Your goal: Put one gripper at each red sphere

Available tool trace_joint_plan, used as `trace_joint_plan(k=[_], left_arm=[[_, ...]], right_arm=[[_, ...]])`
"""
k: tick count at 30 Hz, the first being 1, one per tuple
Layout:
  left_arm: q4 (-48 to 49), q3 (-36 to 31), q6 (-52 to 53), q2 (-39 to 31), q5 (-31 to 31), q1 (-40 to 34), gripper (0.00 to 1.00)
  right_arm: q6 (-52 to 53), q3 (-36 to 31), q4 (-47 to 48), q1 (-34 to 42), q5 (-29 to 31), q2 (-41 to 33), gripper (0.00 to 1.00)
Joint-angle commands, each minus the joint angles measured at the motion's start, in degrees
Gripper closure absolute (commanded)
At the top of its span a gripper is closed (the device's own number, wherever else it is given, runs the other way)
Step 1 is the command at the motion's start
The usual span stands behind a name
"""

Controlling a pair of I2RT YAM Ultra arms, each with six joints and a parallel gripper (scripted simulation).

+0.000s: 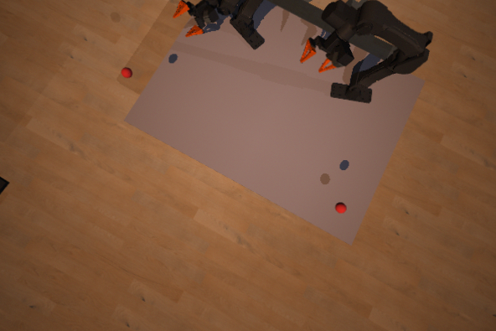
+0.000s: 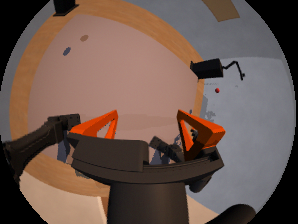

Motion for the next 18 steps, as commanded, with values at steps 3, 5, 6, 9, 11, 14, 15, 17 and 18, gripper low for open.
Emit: trace_joint_plan(k=[3, 5, 6, 9, 11, 14, 15, 17, 18], left_arm=[[-0.02, 0.84, 0.20, -0.62, -0.97, 0.00, 0.00], [-0.02, 0.84, 0.20, -0.62, -0.97, 0.00, 0.00], [-0.02, 0.84, 0.20, -0.62, -0.97, 0.00, 0.00], [-0.02, 0.84, 0.20, -0.62, -0.97, 0.00, 0.00], [-0.02, 0.84, 0.20, -0.62, -0.97, 0.00, 0.00], [-0.02, 0.84, 0.20, -0.62, -0.97, 0.00, 0.00], [-0.02, 0.84, 0.20, -0.62, -0.97, 0.00, 0.00], [-0.02, 0.84, 0.20, -0.62, -0.97, 0.00, 0.00], [0.15, 0.24, 0.00, -0.15, -0.07, 0.00, 0.00]], right_arm=[[0.48, 0.66, -0.05, 0.00, -0.18, -0.37, 0.00], [0.48, 0.66, -0.05, 0.00, -0.18, -0.37, 0.00], [0.48, 0.66, -0.05, 0.00, -0.18, -0.37, 0.00], [0.48, 0.66, -0.05, 0.00, -0.18, -0.37, 0.00], [0.48, 0.66, -0.05, 0.00, -0.18, -0.37, 0.00], [0.48, 0.66, -0.05, 0.00, -0.18, -0.37, 0.00], [0.48, 0.66, -0.05, 0.00, -0.18, -0.37, 0.00], [0.48, 0.66, -0.05, 0.00, -0.18, -0.37, 0.00], [0.02, 0.24, 0.23, 0.00, -0.02, -0.10, 0.00]])
